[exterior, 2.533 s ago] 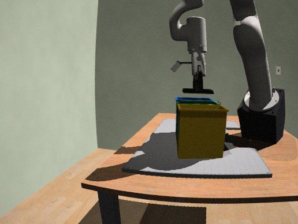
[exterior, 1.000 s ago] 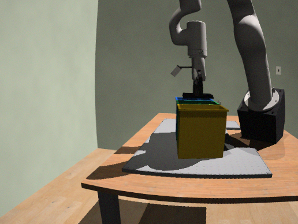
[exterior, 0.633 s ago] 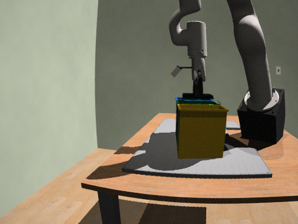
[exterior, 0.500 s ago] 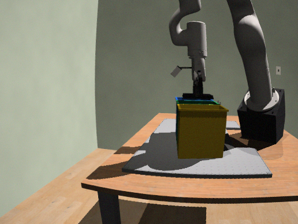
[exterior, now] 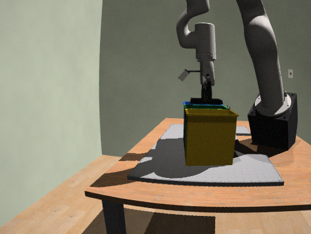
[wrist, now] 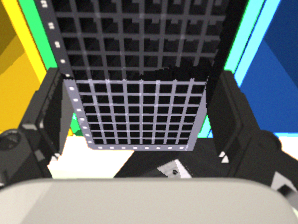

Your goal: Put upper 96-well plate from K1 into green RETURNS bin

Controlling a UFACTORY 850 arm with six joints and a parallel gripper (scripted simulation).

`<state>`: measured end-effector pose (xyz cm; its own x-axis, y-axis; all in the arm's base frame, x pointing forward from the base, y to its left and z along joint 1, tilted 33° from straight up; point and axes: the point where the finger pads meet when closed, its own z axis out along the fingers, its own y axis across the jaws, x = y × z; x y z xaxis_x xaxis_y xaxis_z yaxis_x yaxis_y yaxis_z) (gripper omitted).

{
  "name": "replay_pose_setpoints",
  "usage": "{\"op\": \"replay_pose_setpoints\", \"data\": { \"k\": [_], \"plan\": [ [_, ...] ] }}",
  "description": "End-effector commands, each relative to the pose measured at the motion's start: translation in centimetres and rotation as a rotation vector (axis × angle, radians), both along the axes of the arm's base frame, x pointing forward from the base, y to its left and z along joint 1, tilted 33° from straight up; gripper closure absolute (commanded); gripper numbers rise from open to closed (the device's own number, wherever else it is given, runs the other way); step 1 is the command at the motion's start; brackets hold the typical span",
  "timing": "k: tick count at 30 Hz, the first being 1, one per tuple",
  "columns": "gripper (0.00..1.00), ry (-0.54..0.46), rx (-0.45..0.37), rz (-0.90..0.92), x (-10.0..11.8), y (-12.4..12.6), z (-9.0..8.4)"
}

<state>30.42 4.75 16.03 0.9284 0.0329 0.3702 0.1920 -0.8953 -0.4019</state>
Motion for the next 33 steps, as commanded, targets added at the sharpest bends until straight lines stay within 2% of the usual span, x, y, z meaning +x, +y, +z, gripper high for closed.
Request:
{"op": "replay_pose_setpoints", "data": {
  "k": [1, 33],
  "plan": [
    [1.00, -0.001, 0.000, 0.000, 0.07, 0.02, -0.05],
    [1.00, -0.001, 0.000, 0.000, 0.22, 0.23, -0.45]
  ]
}}
